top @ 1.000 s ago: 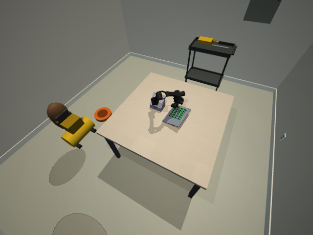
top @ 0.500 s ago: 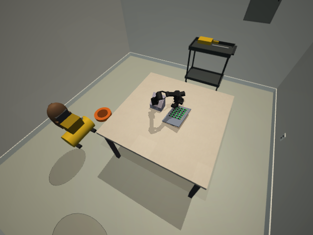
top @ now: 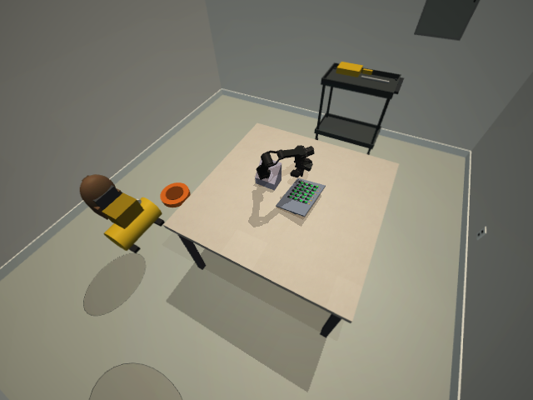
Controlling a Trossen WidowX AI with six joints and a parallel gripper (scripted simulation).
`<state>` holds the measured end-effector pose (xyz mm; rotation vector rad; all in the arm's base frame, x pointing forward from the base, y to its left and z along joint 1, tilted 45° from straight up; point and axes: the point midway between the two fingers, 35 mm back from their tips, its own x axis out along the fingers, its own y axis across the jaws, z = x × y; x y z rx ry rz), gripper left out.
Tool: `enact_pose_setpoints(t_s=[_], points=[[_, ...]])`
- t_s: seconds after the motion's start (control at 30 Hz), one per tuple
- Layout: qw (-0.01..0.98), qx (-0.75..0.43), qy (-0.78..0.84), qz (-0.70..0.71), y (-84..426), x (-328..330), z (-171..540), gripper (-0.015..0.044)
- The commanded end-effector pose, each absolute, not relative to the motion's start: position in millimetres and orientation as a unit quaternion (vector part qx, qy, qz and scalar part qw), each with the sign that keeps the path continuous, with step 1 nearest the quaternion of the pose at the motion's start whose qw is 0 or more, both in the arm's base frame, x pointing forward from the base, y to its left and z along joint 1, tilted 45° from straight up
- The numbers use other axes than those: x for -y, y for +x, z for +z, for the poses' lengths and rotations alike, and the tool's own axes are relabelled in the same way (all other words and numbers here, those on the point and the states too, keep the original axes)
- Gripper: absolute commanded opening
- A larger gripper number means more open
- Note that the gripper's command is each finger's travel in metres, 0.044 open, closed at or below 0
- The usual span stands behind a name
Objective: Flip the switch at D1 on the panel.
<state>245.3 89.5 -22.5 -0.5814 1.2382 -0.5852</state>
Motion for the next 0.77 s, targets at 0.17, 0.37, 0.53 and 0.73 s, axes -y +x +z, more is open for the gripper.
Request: enact_pose_setpoints(t_s=[0.17, 0.37, 0.53, 0.73], points=[[0.733, -0.567, -0.261, -0.271, 272, -60, 34, 0.0], [0.732, -0.565, -0.263, -0.273, 281, -44, 56, 0.0], [0.732, -0.565, -0.263, -0.273, 281, -44, 56, 0.0], [0.732, -0.565, -0.263, -0.273, 281, -44, 56, 0.0]])
